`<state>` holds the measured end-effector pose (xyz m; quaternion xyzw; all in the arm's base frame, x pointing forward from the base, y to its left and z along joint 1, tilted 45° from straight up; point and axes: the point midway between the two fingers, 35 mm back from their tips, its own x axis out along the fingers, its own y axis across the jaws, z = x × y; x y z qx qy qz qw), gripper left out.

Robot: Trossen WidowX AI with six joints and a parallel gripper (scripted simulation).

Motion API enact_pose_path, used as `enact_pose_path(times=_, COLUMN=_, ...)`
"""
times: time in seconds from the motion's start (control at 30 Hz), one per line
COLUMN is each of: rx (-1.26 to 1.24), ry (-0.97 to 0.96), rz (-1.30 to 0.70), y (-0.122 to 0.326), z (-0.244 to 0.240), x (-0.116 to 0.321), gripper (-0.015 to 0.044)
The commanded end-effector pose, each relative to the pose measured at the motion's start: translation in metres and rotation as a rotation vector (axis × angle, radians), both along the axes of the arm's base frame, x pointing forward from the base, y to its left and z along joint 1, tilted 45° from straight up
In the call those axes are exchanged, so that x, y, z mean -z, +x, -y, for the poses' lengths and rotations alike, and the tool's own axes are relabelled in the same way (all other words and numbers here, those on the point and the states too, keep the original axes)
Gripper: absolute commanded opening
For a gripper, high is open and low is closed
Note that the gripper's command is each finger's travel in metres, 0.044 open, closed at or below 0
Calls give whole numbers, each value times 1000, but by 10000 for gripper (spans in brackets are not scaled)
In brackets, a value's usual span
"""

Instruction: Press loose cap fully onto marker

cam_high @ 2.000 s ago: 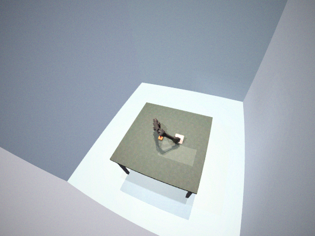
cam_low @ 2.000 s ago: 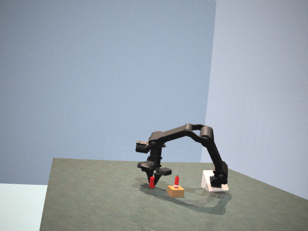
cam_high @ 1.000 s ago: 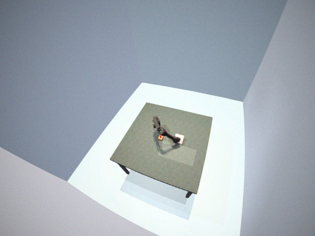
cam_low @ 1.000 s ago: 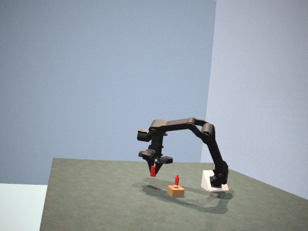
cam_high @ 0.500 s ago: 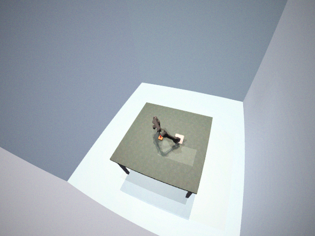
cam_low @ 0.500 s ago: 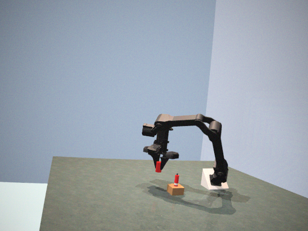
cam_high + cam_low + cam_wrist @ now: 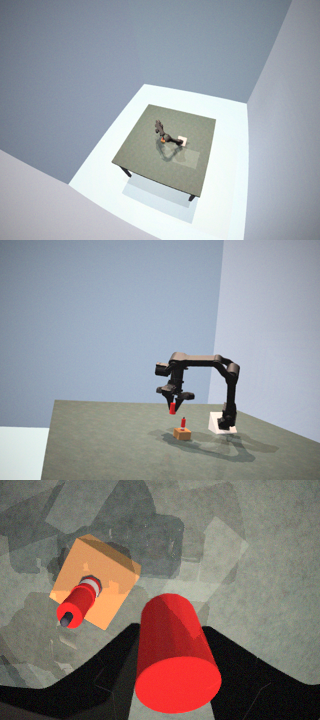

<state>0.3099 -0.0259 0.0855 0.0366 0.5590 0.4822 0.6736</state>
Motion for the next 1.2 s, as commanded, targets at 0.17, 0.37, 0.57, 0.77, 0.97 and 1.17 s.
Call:
enact_pose_path(times=0.17, rx=-7, ry=0, rz=-5, y=-19, z=-7, x=-20, gripper=0)
enact_pose_path(times=0.37, rx=-7, ry=1, rz=-6, y=-32, z=-12, x=-34, gripper=0)
enact_pose_path(times=0.57, rx=-7, ry=1, rz=-7, y=-42, z=-16, x=-43, gripper=0)
enact_pose_path(times=0.77, rx=-7, ry=1, rz=-7, y=-43, z=-20, x=-39, gripper=0)
enact_pose_path(times=0.97, rx=-7, ry=1, rz=-7, y=-43, z=-22, x=-37, gripper=0)
enact_pose_path(times=1.17, rx=-6, ry=1, rz=-7, y=-43, z=-28, x=-30, gripper=0)
